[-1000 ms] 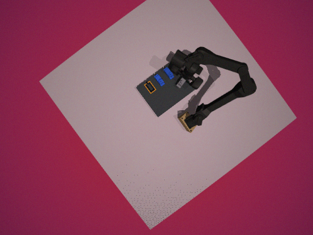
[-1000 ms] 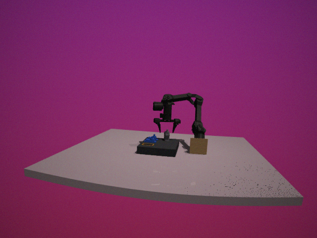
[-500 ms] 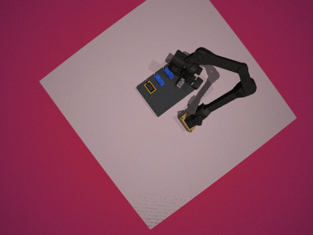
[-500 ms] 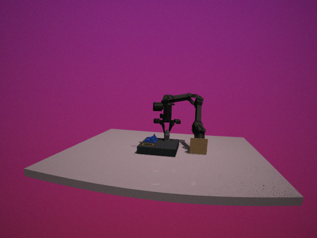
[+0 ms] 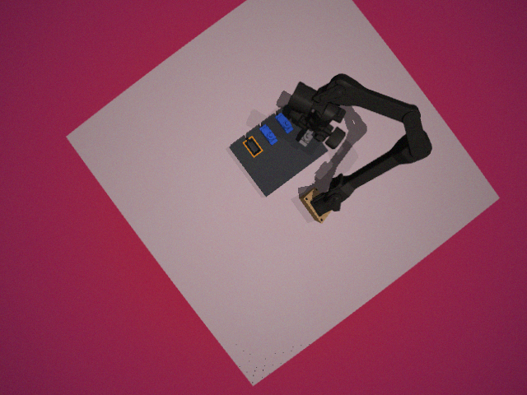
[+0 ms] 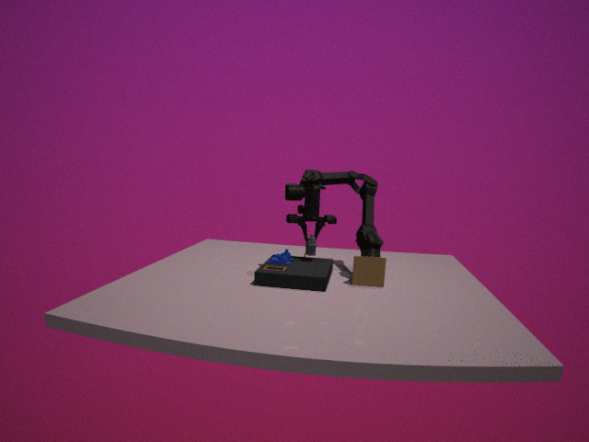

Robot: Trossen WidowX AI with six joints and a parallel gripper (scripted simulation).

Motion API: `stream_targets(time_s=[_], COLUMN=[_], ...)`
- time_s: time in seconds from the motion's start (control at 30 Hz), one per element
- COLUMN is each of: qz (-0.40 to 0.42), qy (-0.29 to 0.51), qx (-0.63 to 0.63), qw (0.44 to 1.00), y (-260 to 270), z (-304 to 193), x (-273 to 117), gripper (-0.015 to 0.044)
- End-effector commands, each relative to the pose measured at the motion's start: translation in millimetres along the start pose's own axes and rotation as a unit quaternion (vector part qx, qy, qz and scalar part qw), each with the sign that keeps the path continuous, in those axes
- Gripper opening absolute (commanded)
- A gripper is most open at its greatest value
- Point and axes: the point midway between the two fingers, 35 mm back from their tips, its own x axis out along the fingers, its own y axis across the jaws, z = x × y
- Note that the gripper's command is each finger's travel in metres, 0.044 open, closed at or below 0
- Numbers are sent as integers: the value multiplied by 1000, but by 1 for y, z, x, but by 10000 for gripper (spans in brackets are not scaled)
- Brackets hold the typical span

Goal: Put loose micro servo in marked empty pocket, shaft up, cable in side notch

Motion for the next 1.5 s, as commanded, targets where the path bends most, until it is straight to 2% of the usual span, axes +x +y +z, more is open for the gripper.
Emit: stream_targets(time_s=[0.0,0.47,1.47], qz=[1,1,3], qy=[2,2,6], qx=[1,1,2], qw=[1000,1000,1000], y=[0,5,50], z=[1,-11,-160], x=[-7,-7,-8], gripper=[0,0,0])
